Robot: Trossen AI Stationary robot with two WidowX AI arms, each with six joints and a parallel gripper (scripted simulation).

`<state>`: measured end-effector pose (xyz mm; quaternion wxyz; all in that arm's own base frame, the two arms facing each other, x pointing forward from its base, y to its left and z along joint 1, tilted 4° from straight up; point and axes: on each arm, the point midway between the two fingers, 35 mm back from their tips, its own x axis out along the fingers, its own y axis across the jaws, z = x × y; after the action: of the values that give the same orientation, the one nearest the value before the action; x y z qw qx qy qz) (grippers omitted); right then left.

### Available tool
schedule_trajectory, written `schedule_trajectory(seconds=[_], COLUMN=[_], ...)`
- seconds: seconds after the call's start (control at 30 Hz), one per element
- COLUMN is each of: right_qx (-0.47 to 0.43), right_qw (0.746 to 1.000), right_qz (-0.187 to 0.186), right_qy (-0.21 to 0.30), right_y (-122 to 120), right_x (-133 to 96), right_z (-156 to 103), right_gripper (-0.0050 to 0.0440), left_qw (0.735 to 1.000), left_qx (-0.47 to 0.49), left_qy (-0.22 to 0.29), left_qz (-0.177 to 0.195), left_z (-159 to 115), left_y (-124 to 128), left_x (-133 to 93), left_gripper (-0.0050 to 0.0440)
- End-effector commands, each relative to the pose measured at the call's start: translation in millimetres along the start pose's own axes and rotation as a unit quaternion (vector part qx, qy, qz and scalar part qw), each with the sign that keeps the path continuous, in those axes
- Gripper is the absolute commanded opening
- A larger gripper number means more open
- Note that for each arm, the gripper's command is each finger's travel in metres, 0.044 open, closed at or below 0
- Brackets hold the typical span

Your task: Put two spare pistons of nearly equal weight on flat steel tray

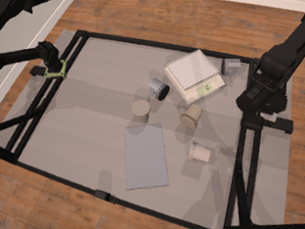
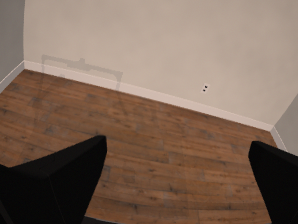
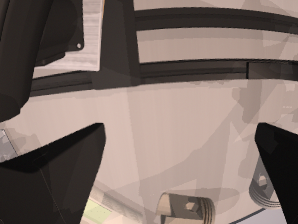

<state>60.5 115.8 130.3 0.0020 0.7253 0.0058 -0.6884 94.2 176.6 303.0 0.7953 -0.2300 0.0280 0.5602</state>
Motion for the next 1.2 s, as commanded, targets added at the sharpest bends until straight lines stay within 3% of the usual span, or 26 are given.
schedule_trajectory(seconds=[0.0,0.53,0.57,0.8,1.17], right_qx=[0.0,0.0,0.012,0.092,0.193], right_qw=[1.0,1.0,1.0,0.994,0.974], right_qz=[0.0,0.0,-0.006,-0.052,-0.113], right_qy=[0.0,0.0,0.002,0.013,0.018], right_y=[0.0,0.0,-4.1,-32.0,-47.4], right_x=[0.0,0.0,2.3,15.4,19.3], right_z=[0.0,0.0,-1.6,-12.9,-19.2], right_gripper=[0.04,0.04,0.0378,0.0378,0.0378], left_qw=[1.0,1.0,1.0,0.997,0.987], left_qx=[0.0,0.0,0.011,0.069,0.137], left_qy=[0.0,0.0,0.003,0.02,0.036], left_qz=[0.0,0.0,-0.006,-0.039,-0.081], left_z=[0.0,0.0,-3.4,-27.4,-62.7], left_y=[0.0,0.0,-0.9,-7.1,-12.0], left_x=[0.0,0.0,3.6,28.2,55.5], left_gripper=[0.04,0.04,0.044,0.044,0.044])
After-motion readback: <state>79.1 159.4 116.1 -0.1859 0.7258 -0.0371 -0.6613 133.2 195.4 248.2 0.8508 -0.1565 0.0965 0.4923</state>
